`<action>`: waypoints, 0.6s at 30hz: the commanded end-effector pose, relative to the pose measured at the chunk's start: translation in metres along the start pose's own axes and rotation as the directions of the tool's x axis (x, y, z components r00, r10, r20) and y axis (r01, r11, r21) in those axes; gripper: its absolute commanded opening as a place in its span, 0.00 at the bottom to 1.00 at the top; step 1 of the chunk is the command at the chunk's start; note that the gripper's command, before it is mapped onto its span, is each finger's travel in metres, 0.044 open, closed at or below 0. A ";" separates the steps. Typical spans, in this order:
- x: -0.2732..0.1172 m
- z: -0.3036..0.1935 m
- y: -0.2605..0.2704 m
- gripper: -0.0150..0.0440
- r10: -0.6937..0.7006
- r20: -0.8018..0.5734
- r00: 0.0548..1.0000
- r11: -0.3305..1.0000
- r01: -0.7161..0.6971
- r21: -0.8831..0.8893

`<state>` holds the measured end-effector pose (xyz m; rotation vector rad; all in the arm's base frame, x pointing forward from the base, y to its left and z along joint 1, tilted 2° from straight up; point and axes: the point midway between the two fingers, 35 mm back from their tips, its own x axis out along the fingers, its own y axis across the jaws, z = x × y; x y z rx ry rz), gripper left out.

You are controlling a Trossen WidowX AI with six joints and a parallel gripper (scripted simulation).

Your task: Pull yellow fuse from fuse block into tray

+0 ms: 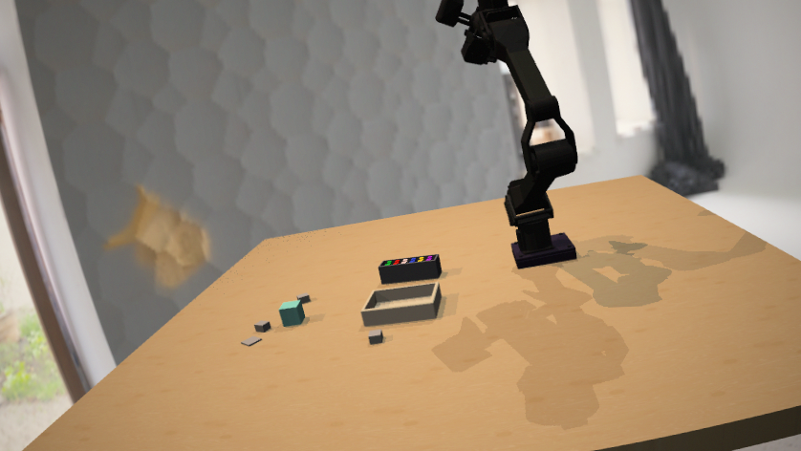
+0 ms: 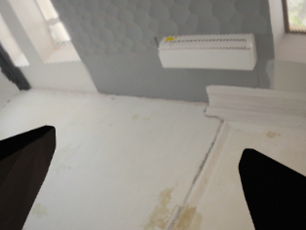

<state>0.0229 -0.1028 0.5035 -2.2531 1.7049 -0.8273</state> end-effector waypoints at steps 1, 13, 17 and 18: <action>0.002 0.002 0.001 0.89 -0.001 0.010 1.000 1.000 0.001 0.009; 0.062 0.176 -0.012 0.37 -0.122 0.669 0.733 0.910 -0.187 0.371; 0.046 0.243 -0.029 0.37 -0.138 0.840 0.524 0.889 -0.309 0.339; 0.039 0.259 -0.033 0.37 -0.136 0.874 0.467 0.886 -0.337 0.318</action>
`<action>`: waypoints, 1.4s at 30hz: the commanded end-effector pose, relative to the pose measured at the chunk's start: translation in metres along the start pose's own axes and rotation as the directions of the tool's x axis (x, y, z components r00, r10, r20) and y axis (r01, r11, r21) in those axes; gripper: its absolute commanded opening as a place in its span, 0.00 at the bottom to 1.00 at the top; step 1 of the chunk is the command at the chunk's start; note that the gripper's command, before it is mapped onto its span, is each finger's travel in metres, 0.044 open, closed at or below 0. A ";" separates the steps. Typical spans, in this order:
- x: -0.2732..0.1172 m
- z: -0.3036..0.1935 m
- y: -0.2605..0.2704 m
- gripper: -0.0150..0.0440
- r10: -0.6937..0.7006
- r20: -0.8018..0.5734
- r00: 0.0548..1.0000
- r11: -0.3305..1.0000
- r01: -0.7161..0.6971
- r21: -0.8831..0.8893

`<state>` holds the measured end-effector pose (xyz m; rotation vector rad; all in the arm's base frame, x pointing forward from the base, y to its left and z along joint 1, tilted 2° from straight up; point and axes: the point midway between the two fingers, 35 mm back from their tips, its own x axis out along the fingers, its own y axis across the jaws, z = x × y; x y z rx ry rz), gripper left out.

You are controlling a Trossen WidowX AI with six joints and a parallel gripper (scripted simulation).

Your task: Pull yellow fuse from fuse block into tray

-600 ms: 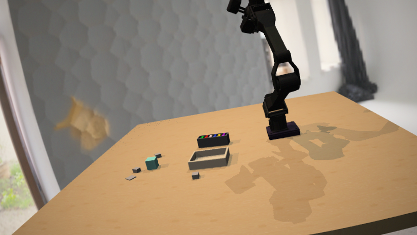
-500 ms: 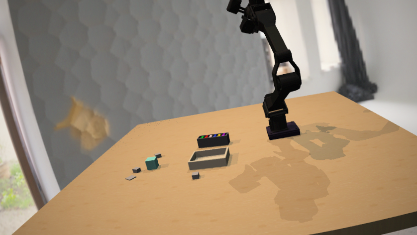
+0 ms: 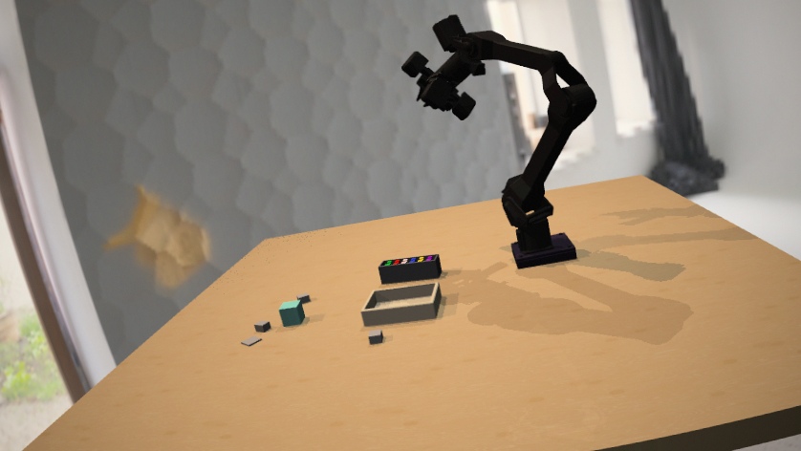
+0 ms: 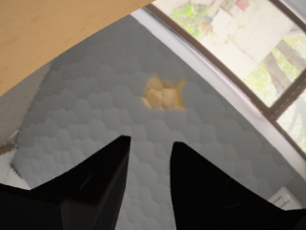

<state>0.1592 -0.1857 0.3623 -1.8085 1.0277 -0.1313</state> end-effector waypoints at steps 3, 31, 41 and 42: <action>0.047 0.098 0.025 0.37 0.181 0.364 0.914 0.975 -0.214 0.052; 0.023 0.301 0.137 0.37 0.772 0.498 0.394 0.597 -0.718 -0.357; 0.027 0.306 0.144 0.37 0.772 0.498 0.394 0.597 -0.718 -0.357; 0.028 0.306 0.145 0.37 0.772 0.498 0.394 0.597 -0.718 -0.357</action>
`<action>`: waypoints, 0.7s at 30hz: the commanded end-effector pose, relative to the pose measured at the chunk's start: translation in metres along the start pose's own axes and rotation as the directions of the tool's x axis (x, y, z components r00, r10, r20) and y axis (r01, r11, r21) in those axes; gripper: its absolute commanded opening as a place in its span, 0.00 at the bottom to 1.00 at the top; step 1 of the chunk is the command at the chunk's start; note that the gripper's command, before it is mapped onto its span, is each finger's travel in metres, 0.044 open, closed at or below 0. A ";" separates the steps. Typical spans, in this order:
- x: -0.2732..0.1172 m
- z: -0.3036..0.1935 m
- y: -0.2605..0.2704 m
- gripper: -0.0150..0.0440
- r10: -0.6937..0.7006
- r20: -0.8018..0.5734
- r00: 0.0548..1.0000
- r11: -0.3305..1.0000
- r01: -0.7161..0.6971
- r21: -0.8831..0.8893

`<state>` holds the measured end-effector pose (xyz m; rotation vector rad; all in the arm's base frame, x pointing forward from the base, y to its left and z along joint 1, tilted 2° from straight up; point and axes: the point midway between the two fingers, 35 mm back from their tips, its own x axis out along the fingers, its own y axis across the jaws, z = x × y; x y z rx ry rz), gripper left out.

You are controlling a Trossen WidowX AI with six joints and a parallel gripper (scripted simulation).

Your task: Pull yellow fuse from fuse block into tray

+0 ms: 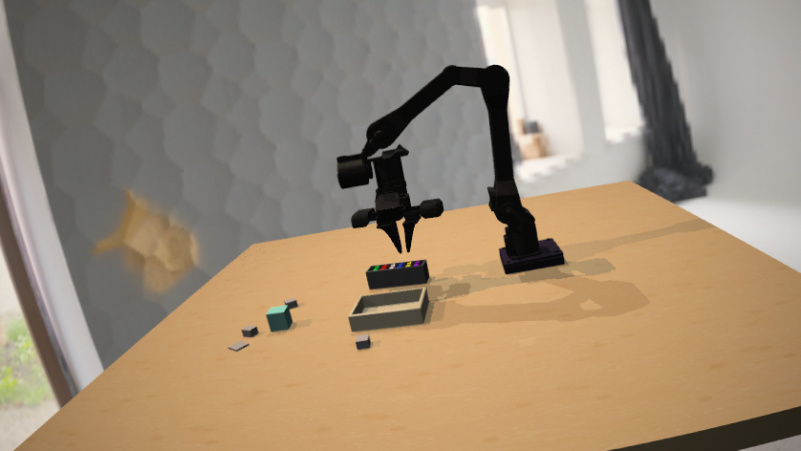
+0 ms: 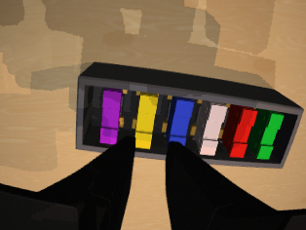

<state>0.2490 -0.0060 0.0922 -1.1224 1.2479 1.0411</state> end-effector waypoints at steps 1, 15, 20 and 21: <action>0.005 0.000 0.001 0.37 0.002 -0.004 1.000 1.000 -0.002 0.004; 0.019 -0.001 0.002 0.37 0.003 -0.004 1.000 1.000 -0.003 0.004; 0.023 -0.001 0.002 0.37 0.003 -0.004 1.000 1.000 -0.003 0.004; 0.023 -0.001 0.002 0.37 0.003 -0.004 1.000 1.000 -0.003 0.004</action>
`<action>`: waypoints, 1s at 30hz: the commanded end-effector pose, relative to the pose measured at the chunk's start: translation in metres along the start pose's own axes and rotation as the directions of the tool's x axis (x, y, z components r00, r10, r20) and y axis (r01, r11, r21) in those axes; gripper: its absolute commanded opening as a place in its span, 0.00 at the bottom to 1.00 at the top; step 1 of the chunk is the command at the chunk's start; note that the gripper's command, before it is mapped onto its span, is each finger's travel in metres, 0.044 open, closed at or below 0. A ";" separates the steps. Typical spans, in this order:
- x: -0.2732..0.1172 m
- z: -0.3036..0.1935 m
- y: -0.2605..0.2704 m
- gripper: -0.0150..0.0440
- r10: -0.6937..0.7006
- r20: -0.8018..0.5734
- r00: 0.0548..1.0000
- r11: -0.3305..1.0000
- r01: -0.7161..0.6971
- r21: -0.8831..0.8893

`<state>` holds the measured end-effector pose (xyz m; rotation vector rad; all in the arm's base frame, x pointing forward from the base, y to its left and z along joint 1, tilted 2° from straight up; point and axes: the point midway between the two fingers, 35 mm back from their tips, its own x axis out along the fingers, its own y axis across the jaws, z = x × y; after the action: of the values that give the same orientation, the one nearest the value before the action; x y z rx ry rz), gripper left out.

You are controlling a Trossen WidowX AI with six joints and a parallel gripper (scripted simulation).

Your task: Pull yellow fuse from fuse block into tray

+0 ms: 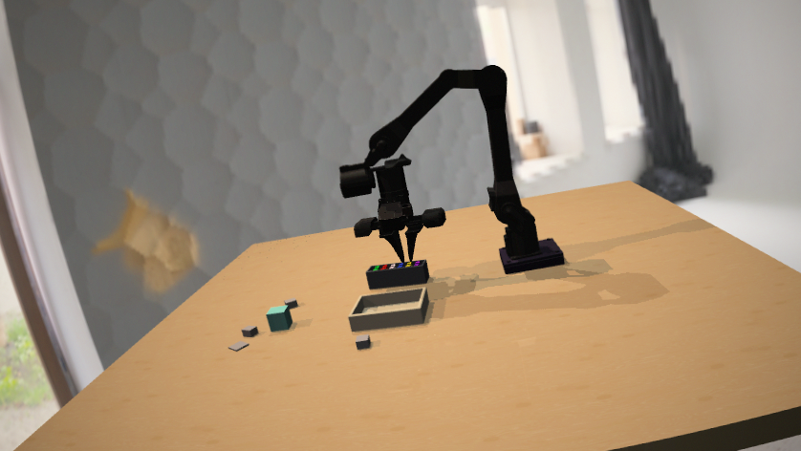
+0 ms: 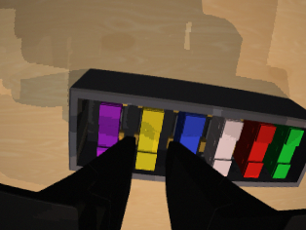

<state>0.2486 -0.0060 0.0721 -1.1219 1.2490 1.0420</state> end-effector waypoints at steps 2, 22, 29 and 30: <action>0.003 -0.001 0.001 0.37 0.001 -0.004 1.000 1.000 -0.001 0.004; 0.012 -0.001 0.001 0.37 0.001 -0.004 1.000 1.000 -0.001 0.004; 0.013 -0.001 0.001 0.37 0.001 -0.004 1.000 1.000 -0.001 0.004; 0.012 0.000 0.001 0.36 0.002 0.000 1.000 1.000 -0.002 0.001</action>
<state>0.2484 -0.0063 0.0599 -1.1204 1.2511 1.0429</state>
